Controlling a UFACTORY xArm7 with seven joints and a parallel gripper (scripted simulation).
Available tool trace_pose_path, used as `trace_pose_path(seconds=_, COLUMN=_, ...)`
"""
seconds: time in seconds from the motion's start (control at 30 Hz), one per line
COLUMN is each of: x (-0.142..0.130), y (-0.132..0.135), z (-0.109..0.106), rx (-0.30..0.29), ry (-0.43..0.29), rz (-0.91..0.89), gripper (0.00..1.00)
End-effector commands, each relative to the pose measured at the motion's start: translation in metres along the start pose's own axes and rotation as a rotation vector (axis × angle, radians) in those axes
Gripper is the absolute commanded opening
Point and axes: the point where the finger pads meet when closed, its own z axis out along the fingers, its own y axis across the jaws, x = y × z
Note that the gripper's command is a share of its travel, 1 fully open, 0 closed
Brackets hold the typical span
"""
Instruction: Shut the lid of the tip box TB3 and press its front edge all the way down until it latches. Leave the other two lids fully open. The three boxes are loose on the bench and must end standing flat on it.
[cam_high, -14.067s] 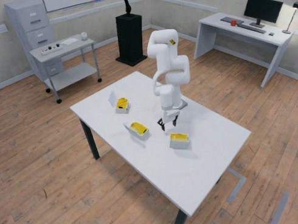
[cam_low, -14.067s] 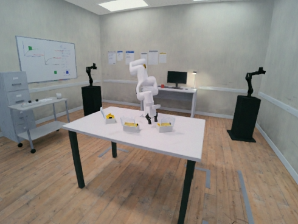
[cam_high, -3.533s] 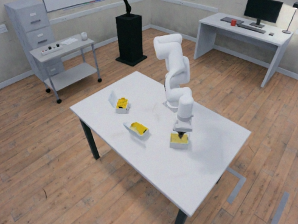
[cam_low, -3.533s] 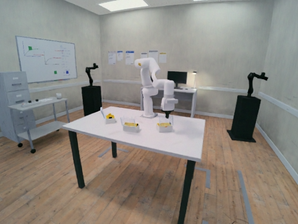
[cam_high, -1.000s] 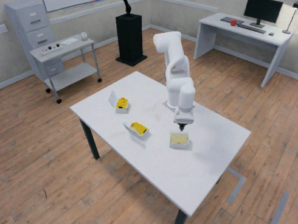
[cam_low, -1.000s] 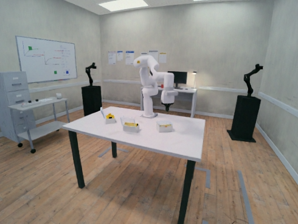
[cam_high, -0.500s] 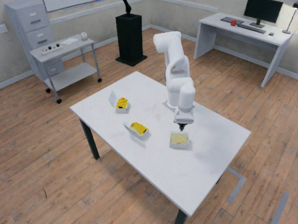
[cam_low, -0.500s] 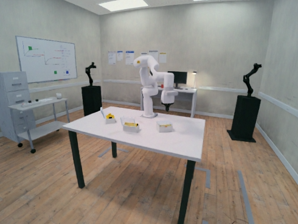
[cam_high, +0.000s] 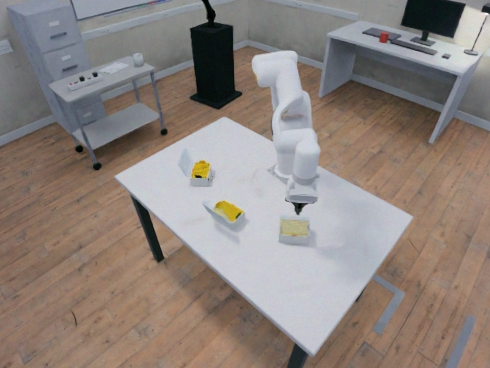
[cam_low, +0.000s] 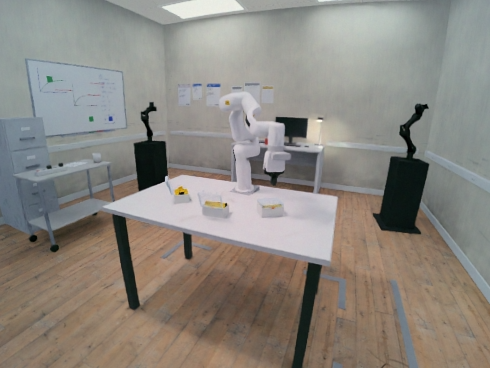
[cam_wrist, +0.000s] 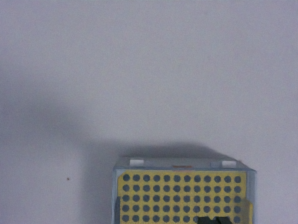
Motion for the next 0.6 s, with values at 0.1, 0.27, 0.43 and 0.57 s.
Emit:
trace_pose_path(seconds=0.1, x=-0.011, y=0.0, z=0.011, rx=0.001, ry=0.006, rz=0.0, gripper=0.0)
trace_pose_path(seconds=0.27, x=-0.017, y=0.0, z=0.017, rx=0.001, ry=0.006, rz=0.0, gripper=0.0)
trace_pose_path(seconds=0.43, x=-0.026, y=0.0, z=0.027, rx=0.001, ry=0.006, rz=0.0, gripper=0.0)
trace_pose_path(seconds=0.57, x=-0.033, y=0.0, z=0.035, rx=0.001, ry=0.006, rz=0.0, gripper=0.0)
